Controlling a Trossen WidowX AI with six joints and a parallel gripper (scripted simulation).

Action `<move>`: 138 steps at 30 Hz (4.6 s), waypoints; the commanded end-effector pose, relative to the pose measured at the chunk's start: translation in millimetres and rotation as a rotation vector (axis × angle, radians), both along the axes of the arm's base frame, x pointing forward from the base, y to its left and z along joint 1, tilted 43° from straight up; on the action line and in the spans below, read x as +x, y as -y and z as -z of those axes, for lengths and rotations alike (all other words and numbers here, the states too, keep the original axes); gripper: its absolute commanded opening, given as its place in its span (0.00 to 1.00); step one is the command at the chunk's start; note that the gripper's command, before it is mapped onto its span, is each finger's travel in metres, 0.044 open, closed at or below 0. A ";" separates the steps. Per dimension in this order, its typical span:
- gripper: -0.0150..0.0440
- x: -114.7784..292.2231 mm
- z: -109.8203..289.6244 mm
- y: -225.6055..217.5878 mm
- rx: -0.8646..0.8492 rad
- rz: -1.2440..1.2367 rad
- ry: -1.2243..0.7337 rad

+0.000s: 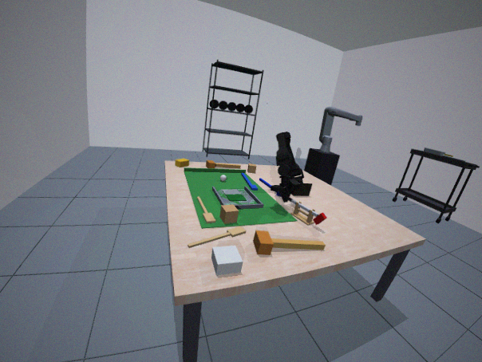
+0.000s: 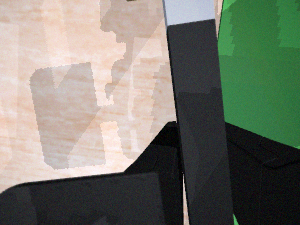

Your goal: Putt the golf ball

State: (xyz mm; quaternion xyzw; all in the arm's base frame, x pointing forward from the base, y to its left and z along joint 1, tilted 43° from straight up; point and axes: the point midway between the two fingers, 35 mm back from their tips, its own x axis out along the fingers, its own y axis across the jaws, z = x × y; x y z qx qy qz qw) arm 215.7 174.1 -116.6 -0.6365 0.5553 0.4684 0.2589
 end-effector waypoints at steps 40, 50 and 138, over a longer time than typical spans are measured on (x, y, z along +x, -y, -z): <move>0.25 96.0 -194.7 36.8 -0.003 0.547 0.439; 0.25 112.2 -262.0 108.5 -0.028 0.843 0.670; 0.25 77.4 -331.5 291.7 -0.213 1.433 1.099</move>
